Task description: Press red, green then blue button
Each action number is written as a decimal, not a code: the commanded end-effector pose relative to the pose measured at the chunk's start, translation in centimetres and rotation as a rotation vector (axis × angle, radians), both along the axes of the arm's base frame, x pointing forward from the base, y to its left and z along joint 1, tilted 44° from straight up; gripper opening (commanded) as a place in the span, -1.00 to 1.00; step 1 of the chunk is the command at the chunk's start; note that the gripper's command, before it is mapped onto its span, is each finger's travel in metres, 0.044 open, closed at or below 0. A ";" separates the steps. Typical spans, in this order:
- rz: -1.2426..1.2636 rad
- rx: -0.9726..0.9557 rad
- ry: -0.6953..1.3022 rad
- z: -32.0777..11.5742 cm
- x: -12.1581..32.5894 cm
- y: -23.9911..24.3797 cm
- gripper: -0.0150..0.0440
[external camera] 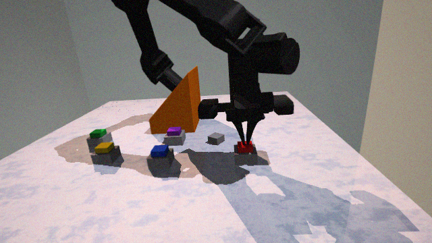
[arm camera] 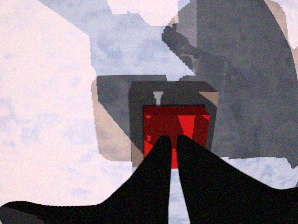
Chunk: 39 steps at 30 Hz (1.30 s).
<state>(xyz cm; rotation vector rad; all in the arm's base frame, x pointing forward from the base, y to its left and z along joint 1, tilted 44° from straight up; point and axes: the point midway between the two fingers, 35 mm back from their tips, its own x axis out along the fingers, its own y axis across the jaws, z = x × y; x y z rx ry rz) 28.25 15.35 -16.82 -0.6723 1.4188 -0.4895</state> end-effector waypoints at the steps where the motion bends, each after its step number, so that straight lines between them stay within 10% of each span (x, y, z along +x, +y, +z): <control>1: 0.002 -0.008 0.004 -0.3 0.0 -0.5 -0.42; 39: 0.003 0.002 0.009 7.4 -0.5 5.5 -0.42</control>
